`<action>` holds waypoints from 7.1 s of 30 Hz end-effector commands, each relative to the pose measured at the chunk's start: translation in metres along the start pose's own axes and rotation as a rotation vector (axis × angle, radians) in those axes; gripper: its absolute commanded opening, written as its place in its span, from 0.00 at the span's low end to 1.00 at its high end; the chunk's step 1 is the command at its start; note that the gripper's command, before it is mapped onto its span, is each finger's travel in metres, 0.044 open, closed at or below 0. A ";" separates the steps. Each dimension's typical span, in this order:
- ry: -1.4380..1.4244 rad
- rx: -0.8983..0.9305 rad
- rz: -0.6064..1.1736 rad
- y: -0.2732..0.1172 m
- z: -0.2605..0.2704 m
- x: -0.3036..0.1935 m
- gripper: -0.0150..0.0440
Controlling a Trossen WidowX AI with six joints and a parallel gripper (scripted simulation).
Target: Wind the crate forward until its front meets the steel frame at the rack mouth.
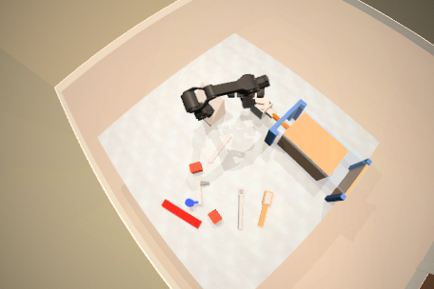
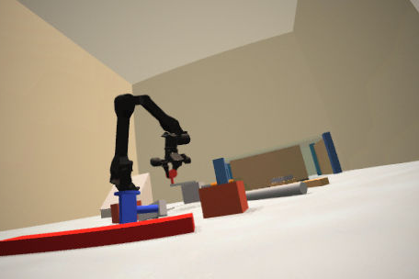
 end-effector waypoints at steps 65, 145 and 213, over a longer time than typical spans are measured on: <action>0.012 0.003 -0.032 -0.034 0.033 0.075 0.25; 0.013 0.008 -0.033 -0.047 0.122 0.096 0.25; 0.013 0.013 -0.031 -0.028 0.186 0.053 0.25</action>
Point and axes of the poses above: the point midway between the two fingers, 35 mm back from their tips, its own y axis out along the fingers, its own z axis across the jaws, x = y × z, the point moved 3 cm from there along -y, back along the fingers, and after that the axes turned 2 degrees about y, right-handed, at the moved point
